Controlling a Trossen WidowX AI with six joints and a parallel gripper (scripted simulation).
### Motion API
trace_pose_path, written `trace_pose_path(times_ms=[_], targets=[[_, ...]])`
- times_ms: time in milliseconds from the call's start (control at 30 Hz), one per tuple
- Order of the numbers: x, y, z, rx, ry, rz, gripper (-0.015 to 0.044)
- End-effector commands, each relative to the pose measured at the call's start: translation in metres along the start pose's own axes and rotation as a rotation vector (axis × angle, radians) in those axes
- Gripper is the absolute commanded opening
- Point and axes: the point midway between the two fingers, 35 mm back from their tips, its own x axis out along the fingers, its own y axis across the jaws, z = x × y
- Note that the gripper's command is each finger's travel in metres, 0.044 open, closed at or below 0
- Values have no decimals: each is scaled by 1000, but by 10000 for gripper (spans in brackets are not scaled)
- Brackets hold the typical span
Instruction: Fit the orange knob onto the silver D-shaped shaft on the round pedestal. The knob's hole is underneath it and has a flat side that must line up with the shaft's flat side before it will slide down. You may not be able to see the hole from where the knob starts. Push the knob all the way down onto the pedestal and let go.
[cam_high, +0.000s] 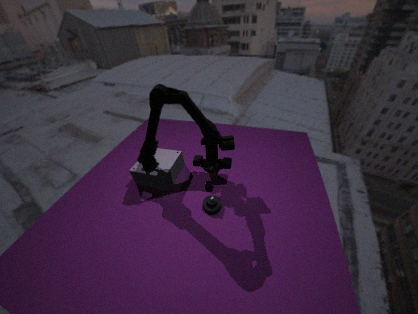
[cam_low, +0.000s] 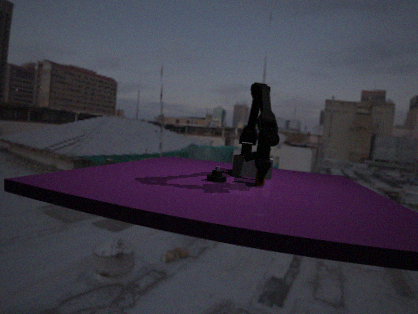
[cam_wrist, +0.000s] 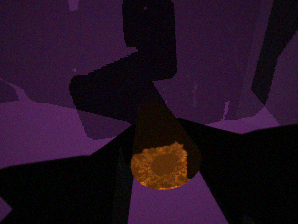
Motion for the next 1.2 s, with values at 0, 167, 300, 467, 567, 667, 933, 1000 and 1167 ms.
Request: trace_pose_path(times_ms=[0,167,300,467,567,667,933,1000,1167], targets=[[0,0,0,0,0,1,131],[0,0,0,0,0,1,240],[0,0,0,0,0,1,240],[0,0,0,0,0,1,240],[0,0,0,0,0,1,240],[0,0,0,0,0,1,240],[-80,1,0,-4,2,-4,440],[-80,1,0,-4,2,-4,440],[-80,1,0,-4,2,-4,440]])
